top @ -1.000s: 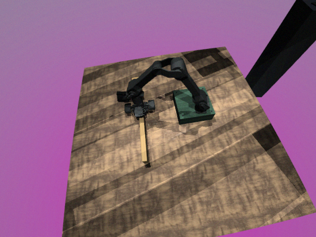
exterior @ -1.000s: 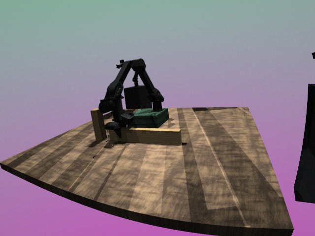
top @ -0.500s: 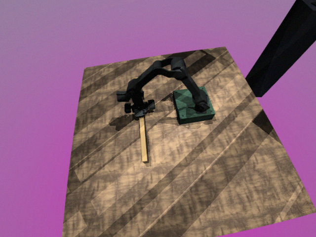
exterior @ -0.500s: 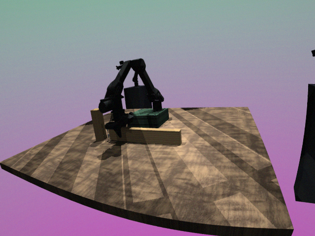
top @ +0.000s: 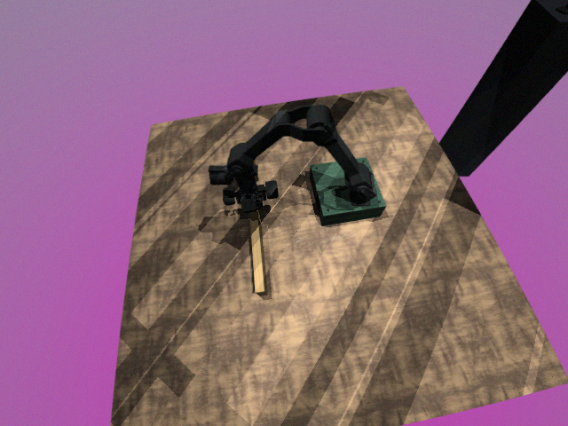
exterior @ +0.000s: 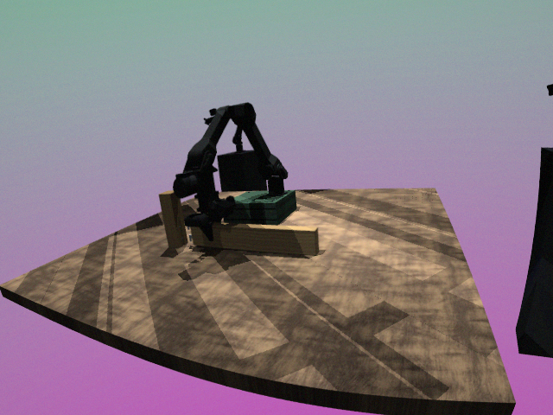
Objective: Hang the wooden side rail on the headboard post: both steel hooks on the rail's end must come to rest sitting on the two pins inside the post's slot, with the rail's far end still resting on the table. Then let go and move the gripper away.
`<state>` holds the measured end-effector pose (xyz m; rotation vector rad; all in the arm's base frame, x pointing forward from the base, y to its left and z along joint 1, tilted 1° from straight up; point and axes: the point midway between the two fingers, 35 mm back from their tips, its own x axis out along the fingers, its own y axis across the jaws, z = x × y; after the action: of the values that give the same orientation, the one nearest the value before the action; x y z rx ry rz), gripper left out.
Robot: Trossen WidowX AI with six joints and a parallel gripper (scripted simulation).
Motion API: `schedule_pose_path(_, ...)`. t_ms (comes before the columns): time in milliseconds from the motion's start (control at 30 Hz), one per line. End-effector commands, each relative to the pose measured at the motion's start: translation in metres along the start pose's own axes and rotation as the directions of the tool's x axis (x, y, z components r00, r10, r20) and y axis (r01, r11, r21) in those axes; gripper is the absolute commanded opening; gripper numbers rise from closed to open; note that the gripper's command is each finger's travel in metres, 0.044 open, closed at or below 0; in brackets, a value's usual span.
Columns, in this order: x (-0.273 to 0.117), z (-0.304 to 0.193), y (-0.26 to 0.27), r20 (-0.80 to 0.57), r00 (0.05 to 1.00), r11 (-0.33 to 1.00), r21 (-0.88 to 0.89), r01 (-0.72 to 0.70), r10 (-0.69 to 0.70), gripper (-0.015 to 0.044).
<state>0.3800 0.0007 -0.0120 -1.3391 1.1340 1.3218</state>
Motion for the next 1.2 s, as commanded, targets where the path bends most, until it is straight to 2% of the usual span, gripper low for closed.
schedule_pose_path(0,-0.0070,-0.0002,-0.0023,-0.001,1.000,1.000,-0.006,0.015,-0.015,0.0000)
schedule_pose_path(1167,-0.0128,-0.0002,-0.0022,-0.001,1.000,1.000,-0.006,0.015,-0.015,0.0000)
